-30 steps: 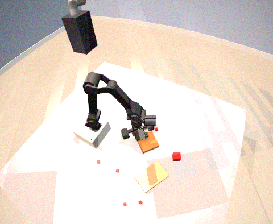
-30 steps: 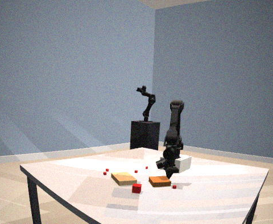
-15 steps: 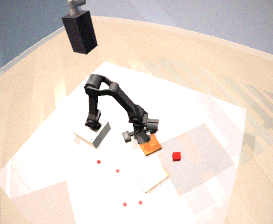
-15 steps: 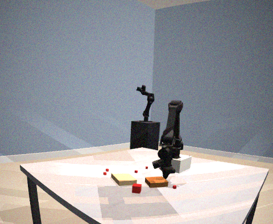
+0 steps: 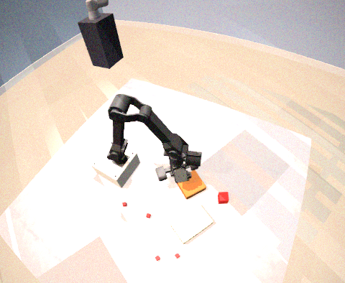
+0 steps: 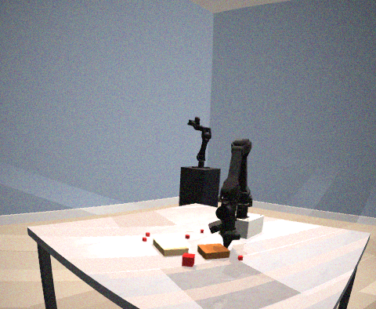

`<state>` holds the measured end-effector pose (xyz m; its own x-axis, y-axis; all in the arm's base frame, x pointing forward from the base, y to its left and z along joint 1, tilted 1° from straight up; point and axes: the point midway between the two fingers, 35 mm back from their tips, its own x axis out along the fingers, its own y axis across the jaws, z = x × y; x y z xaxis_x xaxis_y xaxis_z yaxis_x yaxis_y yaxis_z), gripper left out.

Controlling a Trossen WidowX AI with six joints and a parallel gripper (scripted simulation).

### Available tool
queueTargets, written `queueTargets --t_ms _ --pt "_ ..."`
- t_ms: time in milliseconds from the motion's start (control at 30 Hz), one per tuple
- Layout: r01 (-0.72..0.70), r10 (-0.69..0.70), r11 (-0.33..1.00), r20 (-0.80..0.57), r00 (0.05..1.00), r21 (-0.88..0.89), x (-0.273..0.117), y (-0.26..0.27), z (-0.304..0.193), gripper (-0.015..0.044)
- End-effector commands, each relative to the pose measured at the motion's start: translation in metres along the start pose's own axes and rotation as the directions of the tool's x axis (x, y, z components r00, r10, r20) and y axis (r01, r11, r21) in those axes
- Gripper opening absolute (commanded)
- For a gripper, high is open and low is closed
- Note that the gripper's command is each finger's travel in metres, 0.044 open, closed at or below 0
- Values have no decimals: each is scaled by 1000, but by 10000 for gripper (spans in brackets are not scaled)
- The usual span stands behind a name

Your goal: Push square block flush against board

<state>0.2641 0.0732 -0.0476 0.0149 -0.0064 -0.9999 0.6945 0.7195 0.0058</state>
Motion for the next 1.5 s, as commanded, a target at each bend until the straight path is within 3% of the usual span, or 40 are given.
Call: queueTargets --t_ms 0,767,933,1133,1467 --pt "0 0 1000 6 1000 3 0 0 -5 0" --pt "4 -4 1000 -3 1000 0 -1 0 -38 0" --pt "0 0 1000 3 1000 4 -52 0 -38 0" --pt "0 0 1000 3 1000 -2 -55 0 -38 0" --pt "-1 2 949 4 1000 -316 -58 23 -28 0"
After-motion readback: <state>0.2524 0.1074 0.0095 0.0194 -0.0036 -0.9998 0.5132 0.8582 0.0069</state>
